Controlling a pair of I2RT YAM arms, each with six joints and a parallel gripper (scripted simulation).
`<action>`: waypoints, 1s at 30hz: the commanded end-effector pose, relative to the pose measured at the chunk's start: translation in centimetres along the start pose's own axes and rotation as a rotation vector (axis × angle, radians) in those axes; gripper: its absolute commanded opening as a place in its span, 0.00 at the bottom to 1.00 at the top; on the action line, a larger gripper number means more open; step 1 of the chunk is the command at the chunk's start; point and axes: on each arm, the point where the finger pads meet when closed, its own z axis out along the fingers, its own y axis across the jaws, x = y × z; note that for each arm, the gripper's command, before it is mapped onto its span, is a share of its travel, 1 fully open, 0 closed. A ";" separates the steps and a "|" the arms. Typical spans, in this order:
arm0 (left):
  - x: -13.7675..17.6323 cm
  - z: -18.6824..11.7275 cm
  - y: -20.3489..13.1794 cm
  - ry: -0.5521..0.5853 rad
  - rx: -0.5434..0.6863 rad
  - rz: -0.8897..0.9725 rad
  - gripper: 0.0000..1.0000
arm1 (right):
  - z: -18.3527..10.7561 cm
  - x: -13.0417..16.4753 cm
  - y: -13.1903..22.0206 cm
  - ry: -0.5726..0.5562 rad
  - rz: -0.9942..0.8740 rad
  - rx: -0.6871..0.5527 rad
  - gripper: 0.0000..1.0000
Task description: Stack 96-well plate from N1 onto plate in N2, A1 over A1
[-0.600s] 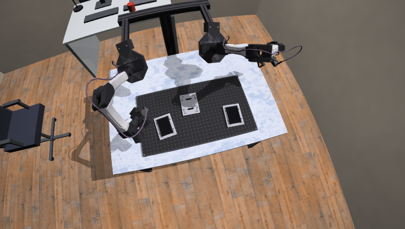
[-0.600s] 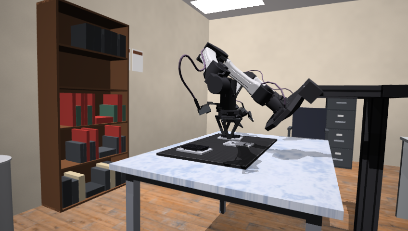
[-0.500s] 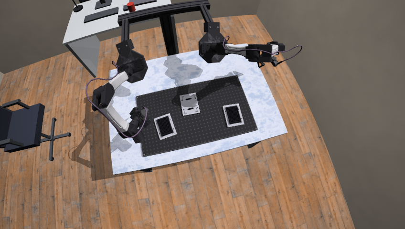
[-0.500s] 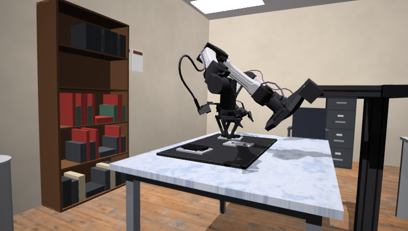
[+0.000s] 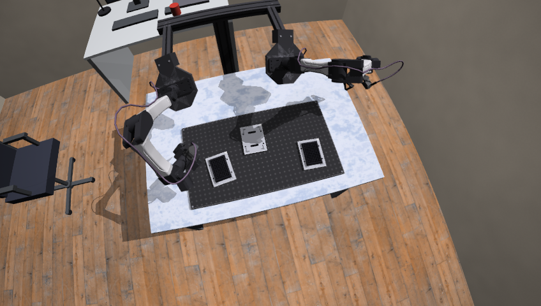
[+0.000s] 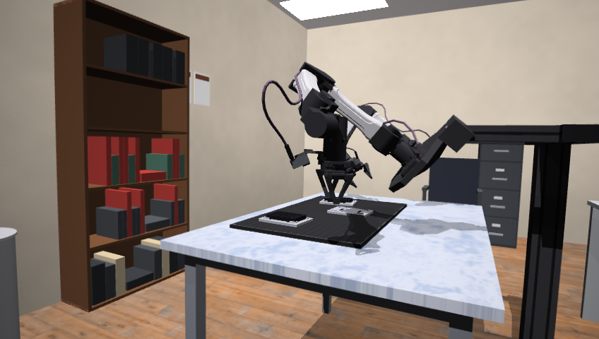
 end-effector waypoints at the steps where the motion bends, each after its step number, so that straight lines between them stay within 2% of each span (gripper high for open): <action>1: 0.1 -0.1 -1.8 0.012 0.010 0.076 1.00 | 0.3 -0.1 -1.6 0.033 0.048 0.011 1.00; 3: 0.2 -0.4 -2.7 0.014 0.010 0.142 1.00 | 0.6 -0.3 -1.7 0.056 0.107 0.012 1.00; 4: 0.3 -0.5 -3.2 0.015 0.011 0.175 1.00 | -0.6 -0.4 -1.5 0.084 0.138 0.059 1.00; 11: 0.9 -1.4 -6.4 0.021 0.013 0.406 1.00 | -0.6 -0.5 -2.4 0.148 0.309 0.106 1.00; 12: 1.0 -1.5 -6.9 0.021 0.013 0.439 1.00 | 0.2 -0.7 -2.9 0.152 0.337 0.088 1.00; 14: 1.1 -1.8 -7.8 0.023 0.014 0.505 1.00 | -0.6 -0.6 -2.9 0.169 0.375 0.129 1.00; 16: 1.1 -1.8 -7.8 0.023 0.014 0.505 1.00 | -0.6 -0.6 -2.9 0.169 0.375 0.129 1.00; 17: 1.2 -1.9 -8.3 0.024 0.014 0.538 1.00 | 0.7 -0.7 -3.6 0.172 0.401 0.100 1.00; 18: 1.3 -2.0 -8.8 0.025 0.014 0.571 1.00 | 0.3 -0.7 -4.5 0.182 0.432 0.124 1.00; 19: 1.3 -2.2 -9.2 0.025 0.014 0.579 1.00 | 0.6 -0.9 -3.9 0.190 0.460 0.125 1.00; 20: 1.4 -2.3 -9.7 0.025 0.014 0.579 1.00 | -0.7 -0.9 -3.9 0.201 0.494 0.178 1.00; 21: 1.5 -2.4 -10.2 0.025 0.014 0.578 1.00 | 0.5 -1.1 -4.4 0.207 0.520 0.152 1.00; 22: 1.6 -2.5 -10.6 0.025 0.014 0.578 1.00 | -0.7 -1.1 -4.4 0.214 0.553 0.205 1.00; 30: 2.2 -3.5 -14.4 0.026 0.013 0.561 1.00 | -0.4 -1.7 -5.8 0.245 0.733 0.277 1.00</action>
